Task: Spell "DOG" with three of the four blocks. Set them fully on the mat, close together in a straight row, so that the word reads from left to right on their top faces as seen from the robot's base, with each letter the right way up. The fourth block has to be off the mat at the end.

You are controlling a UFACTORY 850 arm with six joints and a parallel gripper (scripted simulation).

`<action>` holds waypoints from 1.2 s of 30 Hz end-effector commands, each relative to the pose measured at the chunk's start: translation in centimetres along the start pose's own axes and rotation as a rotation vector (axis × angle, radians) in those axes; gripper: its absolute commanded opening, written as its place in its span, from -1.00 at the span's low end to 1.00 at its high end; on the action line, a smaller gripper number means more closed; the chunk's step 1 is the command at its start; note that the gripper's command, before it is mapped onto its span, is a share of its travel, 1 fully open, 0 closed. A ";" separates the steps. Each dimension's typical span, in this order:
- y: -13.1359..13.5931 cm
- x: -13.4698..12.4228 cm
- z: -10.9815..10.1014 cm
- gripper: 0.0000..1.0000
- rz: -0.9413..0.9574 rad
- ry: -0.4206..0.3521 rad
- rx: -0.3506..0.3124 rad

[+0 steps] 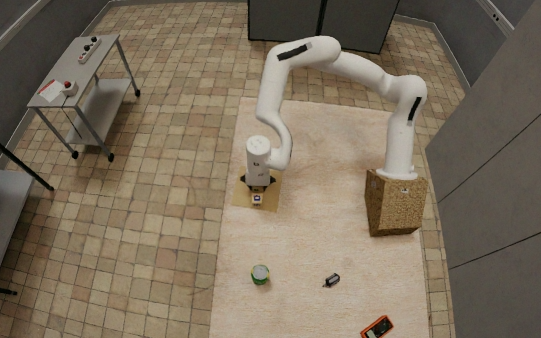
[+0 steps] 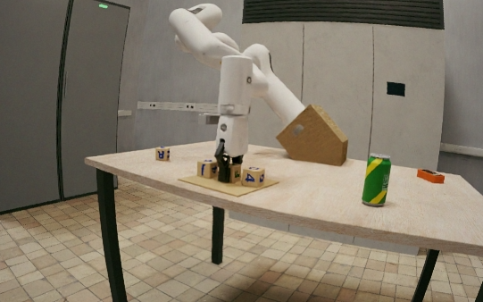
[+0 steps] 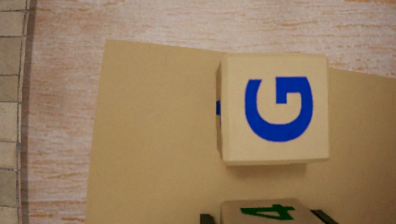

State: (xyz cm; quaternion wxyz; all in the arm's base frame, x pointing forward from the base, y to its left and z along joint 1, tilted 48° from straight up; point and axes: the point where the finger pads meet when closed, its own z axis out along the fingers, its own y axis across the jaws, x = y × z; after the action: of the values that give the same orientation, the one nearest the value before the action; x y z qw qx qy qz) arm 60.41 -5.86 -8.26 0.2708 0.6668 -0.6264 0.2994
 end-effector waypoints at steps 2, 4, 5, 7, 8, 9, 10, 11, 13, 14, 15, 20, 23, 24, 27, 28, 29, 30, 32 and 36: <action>-0.1 0.0 -0.1 0.30 0.000 0.000 0.001; -0.1 0.0 -0.1 0.30 0.000 0.000 0.001; -0.1 0.0 -0.1 0.30 0.000 0.000 0.001; -0.1 0.0 -0.1 0.30 0.000 0.000 0.001; -0.1 0.0 -0.1 0.30 0.000 0.000 0.001; -0.1 0.0 -0.1 0.30 0.000 0.000 0.001; -0.1 0.0 -0.1 0.30 0.000 0.000 0.001; -0.1 0.0 -0.1 0.30 0.000 0.000 0.001; -0.1 0.0 -0.1 0.30 0.000 0.000 0.001; -0.1 0.0 -0.2 0.30 0.000 0.000 0.001; -0.1 0.0 -0.3 0.30 0.000 0.000 0.001; -0.1 0.0 -1.6 0.30 0.000 0.000 0.002; -0.1 0.0 -2.5 0.30 0.000 0.000 0.002; -0.1 0.0 -2.5 0.30 0.000 0.000 0.002; -0.1 0.0 -4.1 0.30 0.000 0.000 0.002; -0.1 0.0 -4.6 0.30 0.000 0.000 0.002; -0.1 0.0 -5.2 0.30 0.000 0.000 0.002; -0.1 0.0 -5.7 0.30 0.000 0.000 0.002; -0.1 0.0 -6.7 0.30 0.000 0.000 0.002; -0.1 0.0 -8.3 0.30 0.001 0.000 0.002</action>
State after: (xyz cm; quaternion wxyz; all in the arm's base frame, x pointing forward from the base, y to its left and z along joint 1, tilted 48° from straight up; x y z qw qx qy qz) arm 60.01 -0.66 -3.54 0.2704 0.6669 -0.6264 0.2996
